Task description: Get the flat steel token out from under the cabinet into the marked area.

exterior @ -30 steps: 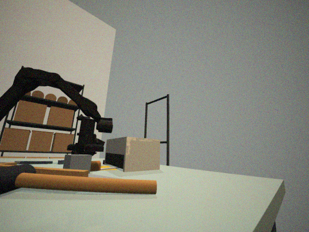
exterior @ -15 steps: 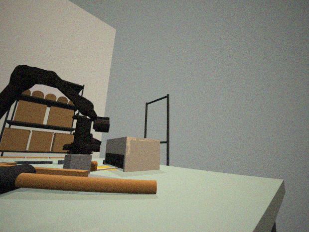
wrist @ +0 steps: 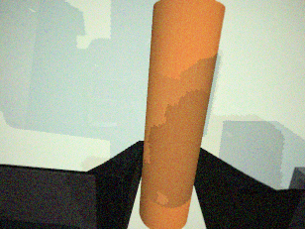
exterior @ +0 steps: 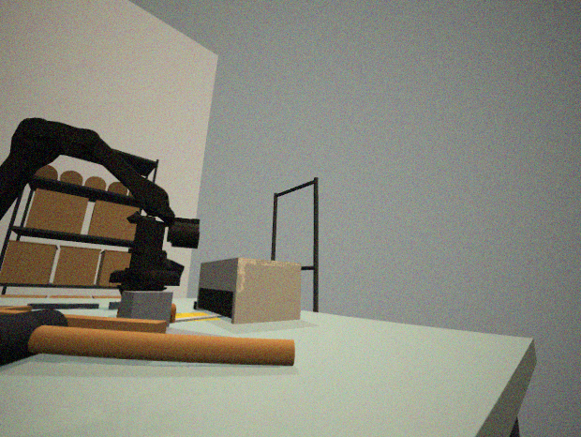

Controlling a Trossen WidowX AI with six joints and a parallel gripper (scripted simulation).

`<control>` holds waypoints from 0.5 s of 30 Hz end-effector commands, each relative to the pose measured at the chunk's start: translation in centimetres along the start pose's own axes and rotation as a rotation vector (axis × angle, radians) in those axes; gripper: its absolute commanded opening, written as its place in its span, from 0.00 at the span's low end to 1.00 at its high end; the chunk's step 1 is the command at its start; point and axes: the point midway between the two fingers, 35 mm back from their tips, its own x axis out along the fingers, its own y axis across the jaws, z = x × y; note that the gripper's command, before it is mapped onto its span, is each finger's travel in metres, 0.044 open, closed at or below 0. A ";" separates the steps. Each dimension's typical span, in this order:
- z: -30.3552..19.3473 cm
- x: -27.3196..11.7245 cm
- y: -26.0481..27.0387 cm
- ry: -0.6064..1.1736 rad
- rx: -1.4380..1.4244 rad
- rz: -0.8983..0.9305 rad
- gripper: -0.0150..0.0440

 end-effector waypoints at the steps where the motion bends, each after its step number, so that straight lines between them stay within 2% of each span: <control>1: -0.6 0.1 0.0 -0.001 -0.003 0.004 0.25; 15: -2.4 0.1 -0.1 0.000 -0.003 0.004 0.25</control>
